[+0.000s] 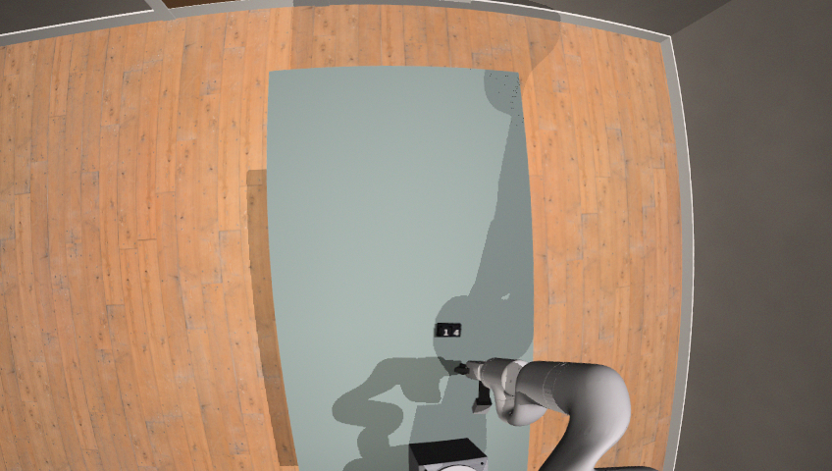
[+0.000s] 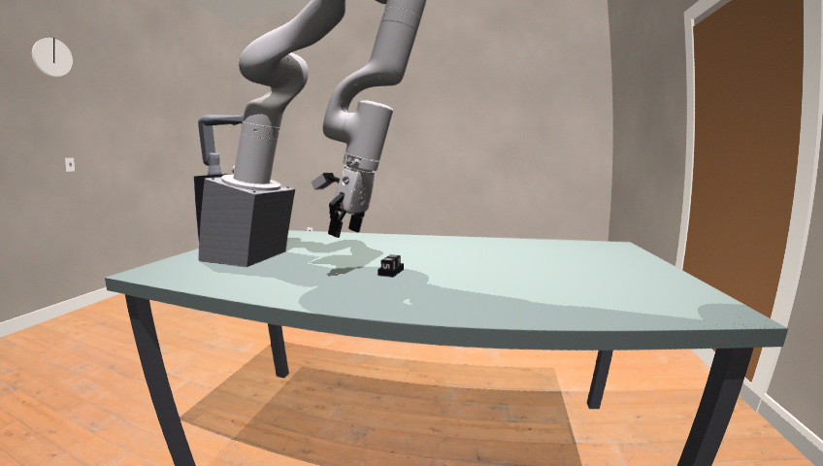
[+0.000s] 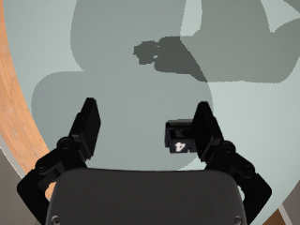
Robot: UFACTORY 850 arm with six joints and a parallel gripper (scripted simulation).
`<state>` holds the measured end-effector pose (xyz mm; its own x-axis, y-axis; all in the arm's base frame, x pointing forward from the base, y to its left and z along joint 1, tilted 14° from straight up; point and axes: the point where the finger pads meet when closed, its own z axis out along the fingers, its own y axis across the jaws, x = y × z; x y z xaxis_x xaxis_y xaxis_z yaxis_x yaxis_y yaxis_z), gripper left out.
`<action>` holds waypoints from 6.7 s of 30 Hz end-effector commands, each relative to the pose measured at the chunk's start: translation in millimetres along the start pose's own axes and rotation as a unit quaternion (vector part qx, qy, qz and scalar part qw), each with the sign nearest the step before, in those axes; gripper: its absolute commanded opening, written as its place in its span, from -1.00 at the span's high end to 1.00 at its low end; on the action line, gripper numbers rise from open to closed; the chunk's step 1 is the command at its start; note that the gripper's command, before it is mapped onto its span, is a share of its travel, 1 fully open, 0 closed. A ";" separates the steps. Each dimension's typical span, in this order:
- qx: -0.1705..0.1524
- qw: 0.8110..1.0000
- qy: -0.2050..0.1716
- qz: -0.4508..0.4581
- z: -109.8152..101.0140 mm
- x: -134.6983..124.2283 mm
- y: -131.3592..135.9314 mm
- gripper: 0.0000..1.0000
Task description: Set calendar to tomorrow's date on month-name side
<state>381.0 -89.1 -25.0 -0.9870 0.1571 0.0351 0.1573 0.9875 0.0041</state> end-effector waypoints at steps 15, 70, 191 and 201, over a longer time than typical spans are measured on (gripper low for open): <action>0.034 0.956 -0.035 -0.290 -7.6 -29.5 4.8 -1.00; 0.090 0.679 -0.106 -0.721 -27.5 -88.2 54.1 0.05; 0.090 0.679 -0.106 -0.721 22.7 -102.5 55.8 0.05; 0.090 0.679 -0.106 -0.721 22.6 -102.8 55.9 0.05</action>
<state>489.9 -49.8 -51.5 -0.0965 -0.9951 -0.0200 -0.9655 0.0985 -0.2410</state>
